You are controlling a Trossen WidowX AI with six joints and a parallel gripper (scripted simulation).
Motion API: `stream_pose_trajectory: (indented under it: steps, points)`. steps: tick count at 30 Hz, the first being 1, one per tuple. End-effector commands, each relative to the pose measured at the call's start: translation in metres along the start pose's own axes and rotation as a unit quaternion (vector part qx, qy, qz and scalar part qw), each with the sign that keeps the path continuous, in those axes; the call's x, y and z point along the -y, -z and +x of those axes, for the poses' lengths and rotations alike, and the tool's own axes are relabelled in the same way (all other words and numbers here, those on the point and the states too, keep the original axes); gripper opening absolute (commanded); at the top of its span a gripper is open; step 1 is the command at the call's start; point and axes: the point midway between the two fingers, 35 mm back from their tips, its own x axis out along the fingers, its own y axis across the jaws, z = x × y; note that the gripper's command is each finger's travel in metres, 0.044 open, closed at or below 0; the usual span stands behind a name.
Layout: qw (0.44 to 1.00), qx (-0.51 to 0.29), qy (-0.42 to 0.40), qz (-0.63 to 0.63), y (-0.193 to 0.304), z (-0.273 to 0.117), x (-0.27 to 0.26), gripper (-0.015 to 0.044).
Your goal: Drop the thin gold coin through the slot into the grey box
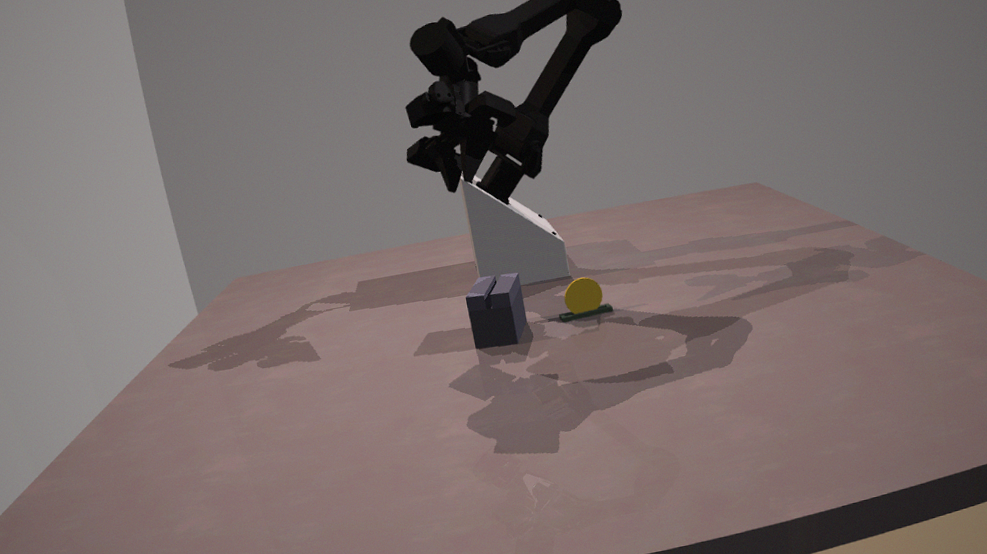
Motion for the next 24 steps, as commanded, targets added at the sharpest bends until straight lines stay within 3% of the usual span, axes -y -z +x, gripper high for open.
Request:
stream_pose_trajectory:
  steps: [1,10,19,24]
  points:
    - [0.981,-0.116,0.083,0.131,0.058,0.032,-0.032,0.0161]
    - [0.909,-0.194,0.252,0.270,0.147,0.051,-0.059,0.0161]
    - [0.907,-0.195,0.255,0.272,0.150,0.052,-0.064,0.0161]
    - [0.907,-0.196,0.254,0.273,0.168,0.080,-0.051,0.0161]
